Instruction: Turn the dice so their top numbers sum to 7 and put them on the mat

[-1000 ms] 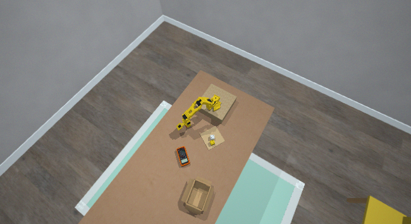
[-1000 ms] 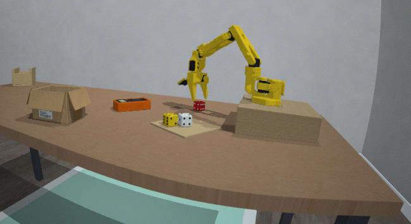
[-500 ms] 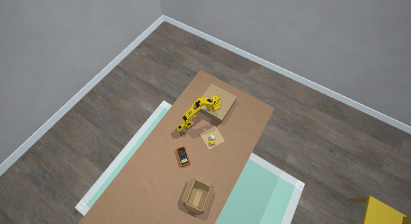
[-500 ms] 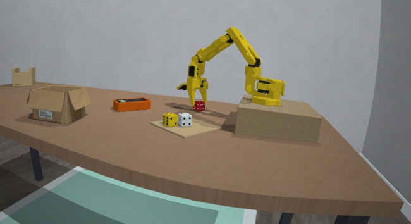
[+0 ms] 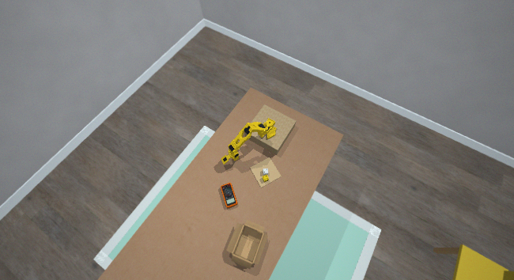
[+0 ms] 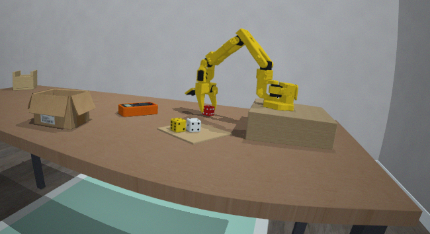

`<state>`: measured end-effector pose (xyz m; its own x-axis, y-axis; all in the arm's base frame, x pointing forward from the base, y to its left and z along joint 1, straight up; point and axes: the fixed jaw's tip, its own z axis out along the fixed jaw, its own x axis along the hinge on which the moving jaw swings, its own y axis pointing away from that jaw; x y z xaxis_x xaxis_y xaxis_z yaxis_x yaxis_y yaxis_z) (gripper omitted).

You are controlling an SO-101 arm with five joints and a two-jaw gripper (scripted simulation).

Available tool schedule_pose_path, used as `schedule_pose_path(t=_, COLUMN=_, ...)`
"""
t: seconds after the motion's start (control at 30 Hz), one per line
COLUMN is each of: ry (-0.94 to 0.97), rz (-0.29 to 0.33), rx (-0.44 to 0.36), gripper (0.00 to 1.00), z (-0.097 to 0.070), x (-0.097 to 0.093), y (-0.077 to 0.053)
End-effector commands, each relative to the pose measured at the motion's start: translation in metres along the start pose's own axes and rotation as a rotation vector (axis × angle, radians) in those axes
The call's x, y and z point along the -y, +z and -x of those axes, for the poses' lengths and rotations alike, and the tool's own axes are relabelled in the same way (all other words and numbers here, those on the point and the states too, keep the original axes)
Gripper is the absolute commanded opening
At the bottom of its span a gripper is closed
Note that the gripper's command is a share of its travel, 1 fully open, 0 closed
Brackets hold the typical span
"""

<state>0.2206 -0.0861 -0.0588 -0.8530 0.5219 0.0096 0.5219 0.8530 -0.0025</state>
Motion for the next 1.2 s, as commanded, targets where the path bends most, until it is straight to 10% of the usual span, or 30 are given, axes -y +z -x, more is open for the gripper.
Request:
schedule_pose_path(t=0.0, ry=-0.001, rz=-0.002, rx=-0.019, gripper=0.35, z=-0.004, x=-0.002, y=0.005)
schedule_pose_path(t=1.17, ry=-0.001, rz=-0.001, rx=-0.019, gripper=0.17, z=-0.004, x=0.009, y=0.005)
